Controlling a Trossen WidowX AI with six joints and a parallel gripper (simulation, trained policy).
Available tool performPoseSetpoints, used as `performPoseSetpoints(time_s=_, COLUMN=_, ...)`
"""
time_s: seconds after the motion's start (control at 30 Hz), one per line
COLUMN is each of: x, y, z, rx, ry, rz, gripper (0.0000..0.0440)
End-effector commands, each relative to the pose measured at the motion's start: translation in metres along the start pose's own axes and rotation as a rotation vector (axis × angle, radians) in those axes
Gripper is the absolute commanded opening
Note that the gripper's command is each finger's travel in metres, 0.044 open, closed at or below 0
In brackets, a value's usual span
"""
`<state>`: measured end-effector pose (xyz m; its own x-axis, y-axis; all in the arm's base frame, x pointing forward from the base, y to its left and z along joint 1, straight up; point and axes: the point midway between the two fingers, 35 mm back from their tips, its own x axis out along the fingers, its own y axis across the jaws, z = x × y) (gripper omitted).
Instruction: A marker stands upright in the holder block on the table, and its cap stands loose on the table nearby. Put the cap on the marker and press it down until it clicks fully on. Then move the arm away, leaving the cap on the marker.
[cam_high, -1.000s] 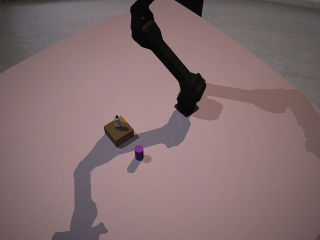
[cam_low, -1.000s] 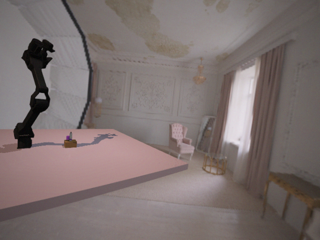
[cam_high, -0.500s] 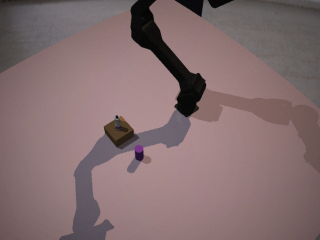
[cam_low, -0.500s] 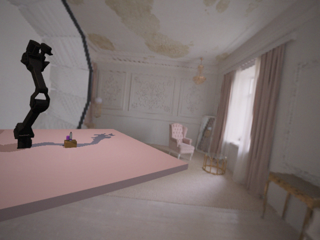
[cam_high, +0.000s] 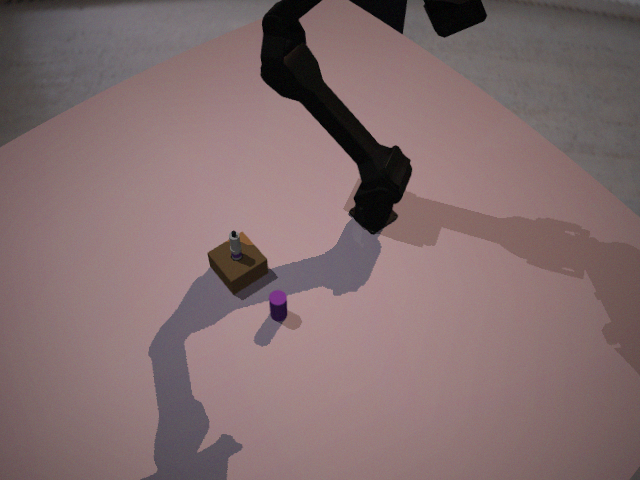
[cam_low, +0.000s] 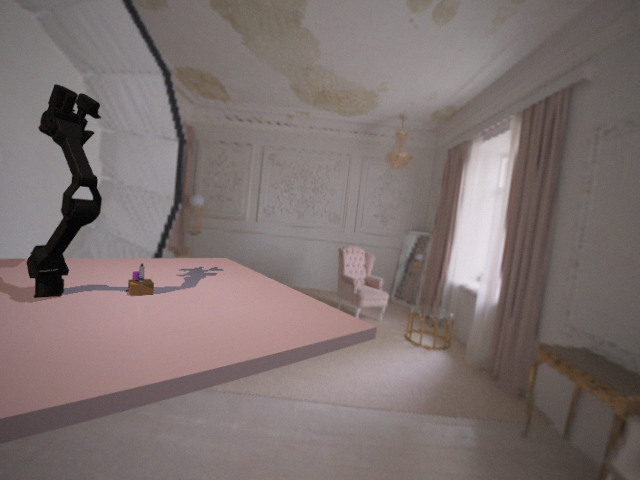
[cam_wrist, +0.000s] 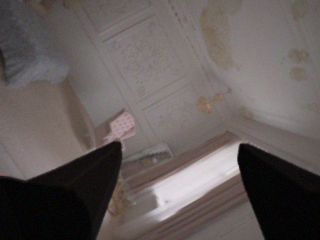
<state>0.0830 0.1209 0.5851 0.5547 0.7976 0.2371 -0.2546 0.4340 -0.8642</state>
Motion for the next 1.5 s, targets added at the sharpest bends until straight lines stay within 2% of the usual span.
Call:
performPoseSetpoints(time_s=0.0, x=0.001, y=0.011, z=0.001, rx=-0.008, ry=0.003, rz=0.025, gripper=0.0304)
performPoseSetpoints(time_s=0.4, x=0.007, y=0.041, z=0.003, rx=-0.051, ry=0.027, rz=0.092, gripper=0.0319)
performPoseSetpoints(time_s=1.47, x=0.026, y=0.122, z=-0.009, rx=-0.113, ry=0.158, rz=0.284, gripper=0.0319)
